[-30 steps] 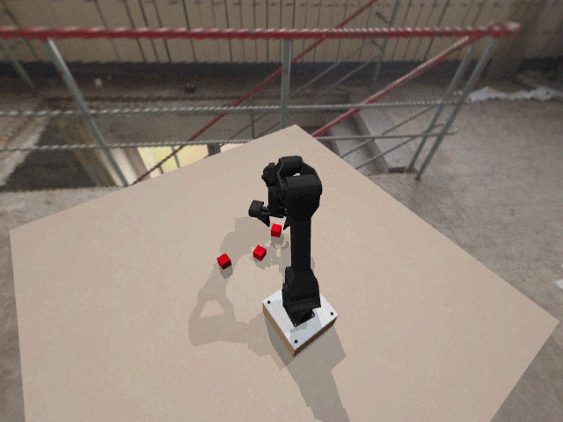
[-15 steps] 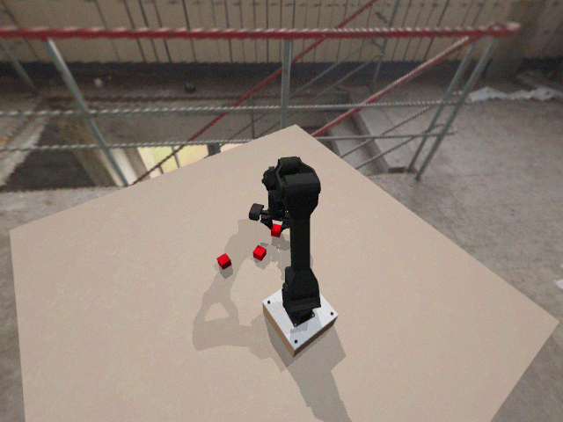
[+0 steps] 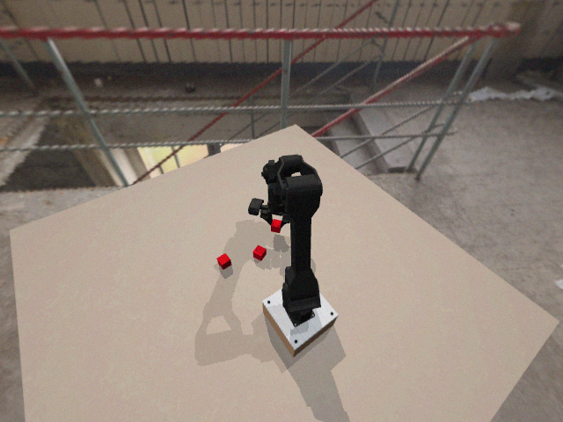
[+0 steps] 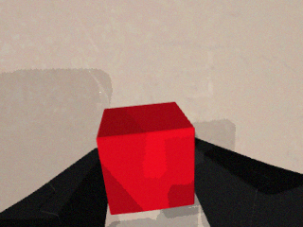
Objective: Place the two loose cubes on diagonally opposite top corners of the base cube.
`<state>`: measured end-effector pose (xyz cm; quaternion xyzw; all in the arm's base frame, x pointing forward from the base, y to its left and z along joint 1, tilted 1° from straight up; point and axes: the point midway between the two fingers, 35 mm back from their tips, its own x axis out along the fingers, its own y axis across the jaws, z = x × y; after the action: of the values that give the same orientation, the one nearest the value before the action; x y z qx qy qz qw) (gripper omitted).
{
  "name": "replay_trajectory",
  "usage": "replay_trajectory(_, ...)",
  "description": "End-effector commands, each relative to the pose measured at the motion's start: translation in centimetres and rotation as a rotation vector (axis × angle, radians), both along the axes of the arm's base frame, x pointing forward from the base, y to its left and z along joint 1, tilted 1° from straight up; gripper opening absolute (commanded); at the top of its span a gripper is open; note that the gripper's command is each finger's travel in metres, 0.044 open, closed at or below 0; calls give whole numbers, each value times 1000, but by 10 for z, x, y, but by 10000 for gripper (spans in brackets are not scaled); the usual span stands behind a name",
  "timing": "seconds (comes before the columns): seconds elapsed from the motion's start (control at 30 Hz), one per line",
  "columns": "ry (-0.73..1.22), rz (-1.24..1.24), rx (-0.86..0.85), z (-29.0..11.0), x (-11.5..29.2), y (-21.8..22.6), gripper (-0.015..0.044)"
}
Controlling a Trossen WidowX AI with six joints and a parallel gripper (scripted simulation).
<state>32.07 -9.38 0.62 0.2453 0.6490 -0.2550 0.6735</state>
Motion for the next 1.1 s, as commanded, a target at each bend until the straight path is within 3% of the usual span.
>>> replay_trajectory(0.0,-8,-4,2,16,2,0,105)
replay_trajectory(0.7,-8,-4,2,82,-5,3,105)
replay_trajectory(1.07,-8,8,4,80,-2,24,105)
